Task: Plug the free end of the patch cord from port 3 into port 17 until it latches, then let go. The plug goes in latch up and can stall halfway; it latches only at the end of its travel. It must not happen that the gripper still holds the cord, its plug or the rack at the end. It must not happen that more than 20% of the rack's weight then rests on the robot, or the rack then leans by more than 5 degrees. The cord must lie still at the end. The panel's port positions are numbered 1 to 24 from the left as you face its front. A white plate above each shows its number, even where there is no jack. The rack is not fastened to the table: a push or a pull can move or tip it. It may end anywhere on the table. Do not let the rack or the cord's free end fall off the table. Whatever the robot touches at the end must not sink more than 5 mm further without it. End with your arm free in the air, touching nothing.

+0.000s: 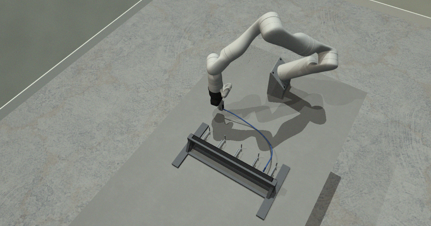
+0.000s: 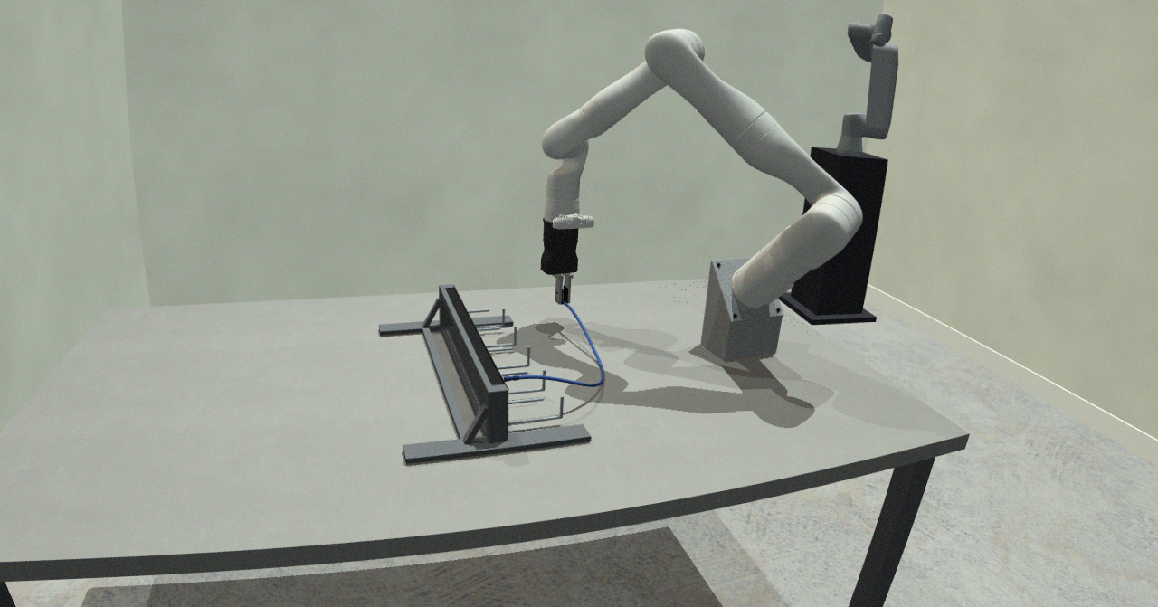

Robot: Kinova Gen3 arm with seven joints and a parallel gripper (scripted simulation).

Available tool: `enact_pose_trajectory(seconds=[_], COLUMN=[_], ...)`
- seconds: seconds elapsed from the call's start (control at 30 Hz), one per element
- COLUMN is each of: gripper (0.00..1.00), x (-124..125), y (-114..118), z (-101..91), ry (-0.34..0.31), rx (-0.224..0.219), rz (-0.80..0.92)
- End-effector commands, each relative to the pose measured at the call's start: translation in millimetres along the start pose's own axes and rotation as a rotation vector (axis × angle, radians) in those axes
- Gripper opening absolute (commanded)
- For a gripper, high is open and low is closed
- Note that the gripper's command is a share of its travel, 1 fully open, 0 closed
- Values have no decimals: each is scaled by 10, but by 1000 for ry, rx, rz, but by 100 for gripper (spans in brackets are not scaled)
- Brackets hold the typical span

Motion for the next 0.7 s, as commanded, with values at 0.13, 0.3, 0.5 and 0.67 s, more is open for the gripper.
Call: enact_pose_trajectory(seconds=[0.13,0.3,0.5,0.67], gripper=[0,0,0,0], x=[-49,-54,-56,-57], y=[-22,-25,-26,-26], z=[-60,-67,-71,-73], ry=[-10,-11,-11,-11], rx=[1,1,1,1], rz=[-2,1,3,5])
Point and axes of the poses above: the point where the finger pads meet when closed, its own z axis out along the fingers, its own y axis across the jaws, x = y × z, the point moved 9 cm from there along -z, back along the fingers, and after that the axes turned 13 degrees about z, right-handed, at the moved point
